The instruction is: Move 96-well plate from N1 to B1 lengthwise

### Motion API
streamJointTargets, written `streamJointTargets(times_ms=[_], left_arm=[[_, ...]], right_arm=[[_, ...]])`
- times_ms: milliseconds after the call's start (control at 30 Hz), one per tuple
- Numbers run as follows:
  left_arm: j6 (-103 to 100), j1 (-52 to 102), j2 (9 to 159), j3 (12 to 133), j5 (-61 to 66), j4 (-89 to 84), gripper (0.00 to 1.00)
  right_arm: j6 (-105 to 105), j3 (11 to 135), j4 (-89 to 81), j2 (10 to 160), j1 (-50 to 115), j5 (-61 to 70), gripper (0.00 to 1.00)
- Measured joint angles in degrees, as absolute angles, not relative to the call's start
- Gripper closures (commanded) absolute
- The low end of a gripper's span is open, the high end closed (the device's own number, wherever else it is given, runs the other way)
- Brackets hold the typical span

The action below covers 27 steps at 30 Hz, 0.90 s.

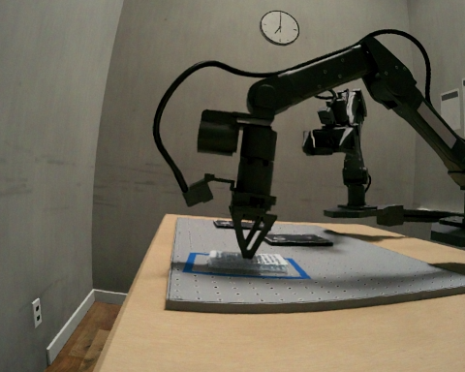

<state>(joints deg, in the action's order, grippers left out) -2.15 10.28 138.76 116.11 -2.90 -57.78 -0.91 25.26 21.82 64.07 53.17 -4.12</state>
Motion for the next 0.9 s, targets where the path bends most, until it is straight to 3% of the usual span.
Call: streamJointTargets(times_ms=[600,900], left_arm=[[-2.92,11.22,133.95,125.8,-2.92,-70.26,0.0],[-2.85,11.22,134.26,124.9,-3.03,-71.0,0.0]], right_arm=[[-0.91,25.26,21.82,64.07,53.17,-4.12,0.0],[-0.91,25.26,21.82,64.07,53.17,-4.12,0.0]])
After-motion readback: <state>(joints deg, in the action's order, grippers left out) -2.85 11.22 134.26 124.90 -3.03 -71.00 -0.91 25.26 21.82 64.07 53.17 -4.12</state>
